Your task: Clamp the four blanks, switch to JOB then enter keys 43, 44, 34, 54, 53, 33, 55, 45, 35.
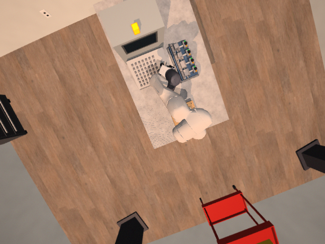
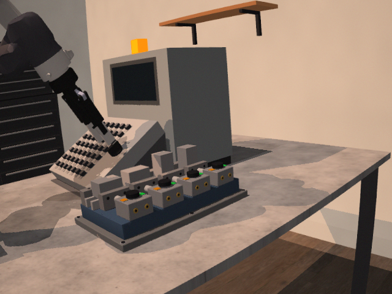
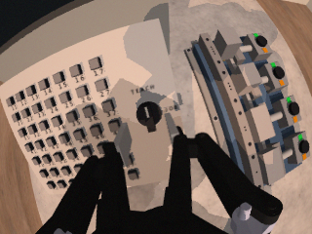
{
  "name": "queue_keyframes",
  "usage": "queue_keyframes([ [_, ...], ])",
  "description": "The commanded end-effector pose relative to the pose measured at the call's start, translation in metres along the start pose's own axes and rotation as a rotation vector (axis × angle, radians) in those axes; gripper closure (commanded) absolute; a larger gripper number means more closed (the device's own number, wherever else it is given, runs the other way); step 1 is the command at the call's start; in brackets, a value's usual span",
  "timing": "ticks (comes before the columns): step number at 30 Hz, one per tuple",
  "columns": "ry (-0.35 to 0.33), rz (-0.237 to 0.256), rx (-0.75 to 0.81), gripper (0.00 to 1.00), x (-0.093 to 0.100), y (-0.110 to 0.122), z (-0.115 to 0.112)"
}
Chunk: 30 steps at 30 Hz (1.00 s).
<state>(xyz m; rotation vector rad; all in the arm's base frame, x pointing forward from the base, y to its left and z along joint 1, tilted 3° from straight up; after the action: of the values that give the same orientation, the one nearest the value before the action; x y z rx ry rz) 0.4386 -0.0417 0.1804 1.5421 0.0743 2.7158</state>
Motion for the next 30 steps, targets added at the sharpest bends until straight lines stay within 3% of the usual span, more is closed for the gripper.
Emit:
queue_keyframes([
  [1, 0.015, -0.009, 0.024, 0.67, -0.003, 0.003, 0.002],
  [30, 0.015, -0.009, 0.024, 0.67, -0.013, 0.003, 0.002],
])
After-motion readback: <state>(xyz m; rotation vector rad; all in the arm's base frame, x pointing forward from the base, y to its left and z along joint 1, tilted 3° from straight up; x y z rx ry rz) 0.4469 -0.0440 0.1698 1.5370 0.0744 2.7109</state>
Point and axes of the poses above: the point where the finger pads meet when closed, its own x axis back along the fingers, its own y axis across the jaws, z = x × y, the point moved 6 cm from there along x, back along the fingers, and after that the axes turned 14 degrees about x, right-handed, at the moved point
